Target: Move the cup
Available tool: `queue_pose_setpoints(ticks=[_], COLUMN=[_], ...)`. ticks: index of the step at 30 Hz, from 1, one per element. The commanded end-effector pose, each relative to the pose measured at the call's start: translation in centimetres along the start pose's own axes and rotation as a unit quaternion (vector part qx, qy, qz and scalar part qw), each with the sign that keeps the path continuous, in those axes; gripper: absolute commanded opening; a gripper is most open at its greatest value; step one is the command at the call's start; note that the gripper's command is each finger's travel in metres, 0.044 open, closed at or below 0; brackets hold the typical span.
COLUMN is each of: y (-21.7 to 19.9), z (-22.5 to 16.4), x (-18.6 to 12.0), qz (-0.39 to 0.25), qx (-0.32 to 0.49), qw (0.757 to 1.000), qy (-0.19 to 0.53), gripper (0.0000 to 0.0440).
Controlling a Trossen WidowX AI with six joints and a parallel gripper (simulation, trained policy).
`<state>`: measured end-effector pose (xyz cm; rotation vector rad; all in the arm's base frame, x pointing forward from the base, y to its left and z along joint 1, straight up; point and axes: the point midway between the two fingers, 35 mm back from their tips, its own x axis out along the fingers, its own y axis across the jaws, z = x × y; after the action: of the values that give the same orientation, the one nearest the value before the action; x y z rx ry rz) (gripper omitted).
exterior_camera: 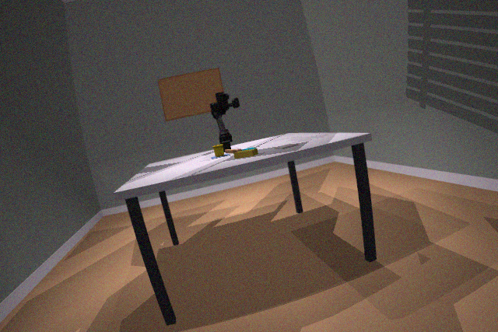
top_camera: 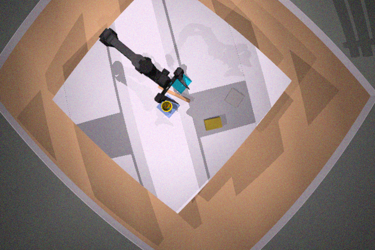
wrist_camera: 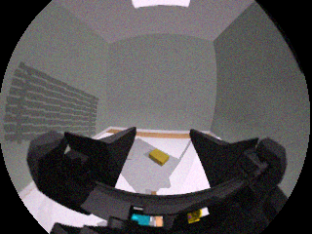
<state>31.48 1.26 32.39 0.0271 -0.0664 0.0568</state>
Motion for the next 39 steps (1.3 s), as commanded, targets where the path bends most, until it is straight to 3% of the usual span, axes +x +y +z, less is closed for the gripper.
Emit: queue_pose_setpoints(ticks=[1,14,17,24,39], y=[0.0,0.1,0.4,1.3,2.9], z=[0.0,-1.6,-2.0,-2.8,-4.6], x=[0.0,0.4,0.5,1.1,1.8], qz=[-0.002,-0.019,-0.016,-0.009,-0.013], qx=[0.002,0.035,0.044,0.068,0.115], qw=[1.000,0.997,0.995,0.988,0.963], qy=[0.002,0.069,0.090,0.136,0.244], gripper=[0.0374,0.0040,0.0046,0.0136,0.0120])
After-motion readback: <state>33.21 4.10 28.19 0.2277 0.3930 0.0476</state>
